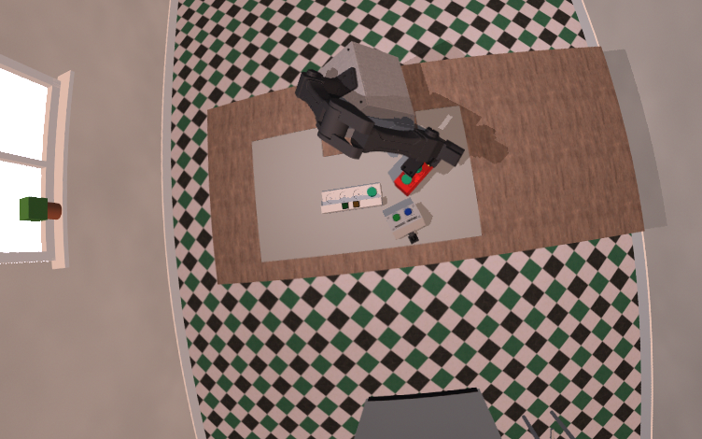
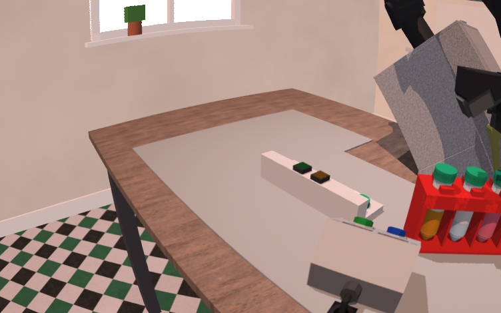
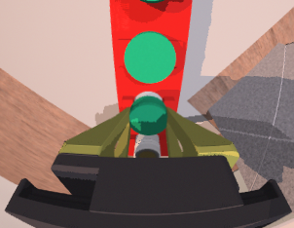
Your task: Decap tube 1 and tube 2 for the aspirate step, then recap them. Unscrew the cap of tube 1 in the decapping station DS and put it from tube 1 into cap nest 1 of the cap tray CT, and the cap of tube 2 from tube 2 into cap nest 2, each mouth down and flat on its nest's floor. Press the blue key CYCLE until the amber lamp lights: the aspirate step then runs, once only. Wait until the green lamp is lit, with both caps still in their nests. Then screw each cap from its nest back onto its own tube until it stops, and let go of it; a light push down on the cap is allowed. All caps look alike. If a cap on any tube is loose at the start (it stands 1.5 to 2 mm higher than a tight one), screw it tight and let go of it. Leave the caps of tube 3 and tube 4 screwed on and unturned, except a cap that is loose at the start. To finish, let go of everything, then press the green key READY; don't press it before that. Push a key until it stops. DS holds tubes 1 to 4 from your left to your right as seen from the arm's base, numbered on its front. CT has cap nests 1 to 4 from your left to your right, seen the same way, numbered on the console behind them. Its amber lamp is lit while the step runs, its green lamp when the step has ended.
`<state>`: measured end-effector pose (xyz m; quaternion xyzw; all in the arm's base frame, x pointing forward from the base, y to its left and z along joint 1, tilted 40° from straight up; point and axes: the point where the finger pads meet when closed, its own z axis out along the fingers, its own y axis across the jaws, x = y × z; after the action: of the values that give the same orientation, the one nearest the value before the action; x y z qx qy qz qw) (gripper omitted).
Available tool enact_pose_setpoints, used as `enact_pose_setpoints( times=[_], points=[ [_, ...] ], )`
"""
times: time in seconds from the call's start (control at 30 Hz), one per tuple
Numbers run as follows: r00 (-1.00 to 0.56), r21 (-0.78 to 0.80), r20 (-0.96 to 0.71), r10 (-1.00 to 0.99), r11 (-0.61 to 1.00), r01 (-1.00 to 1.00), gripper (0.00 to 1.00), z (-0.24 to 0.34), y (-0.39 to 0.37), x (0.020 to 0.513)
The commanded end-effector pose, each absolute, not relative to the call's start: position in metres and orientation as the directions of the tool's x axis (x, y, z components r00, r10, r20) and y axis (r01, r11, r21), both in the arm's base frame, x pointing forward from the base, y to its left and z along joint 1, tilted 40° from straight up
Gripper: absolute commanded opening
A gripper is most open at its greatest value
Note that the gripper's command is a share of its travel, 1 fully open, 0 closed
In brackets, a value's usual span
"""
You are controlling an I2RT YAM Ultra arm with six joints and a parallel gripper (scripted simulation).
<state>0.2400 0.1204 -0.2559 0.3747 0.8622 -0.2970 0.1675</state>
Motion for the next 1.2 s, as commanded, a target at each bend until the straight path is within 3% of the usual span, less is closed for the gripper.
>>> enact_pose_setpoints(
  times=[0.0,0.4,0.57,0.87,1.07,1.17],
  points=[
    [-0.663,-0.377,-0.517,0.542,0.551,0.745,0.0,-0.2534,0.1238,0.2431],
    [-0.663,-0.377,-0.517,0.542,0.551,0.745,0.0,-0.2534,0.1238,0.2431],
    [-0.766,-0.45,-0.455,0.453,0.625,0.637,0.0,-0.2533,0.1239,0.2431],
    [-0.967,-0.603,-0.214,0.136,0.76,0.241,0.0,-0.2532,0.1241,0.2431],
    [-0.995,-0.64,-0.026,-0.095,0.767,-0.056,0.0,-0.253,0.1242,0.2431],
    [-0.991,-0.64,0.006,-0.133,0.761,-0.106,0.0,-0.253,0.1242,0.2431]
  ],
)
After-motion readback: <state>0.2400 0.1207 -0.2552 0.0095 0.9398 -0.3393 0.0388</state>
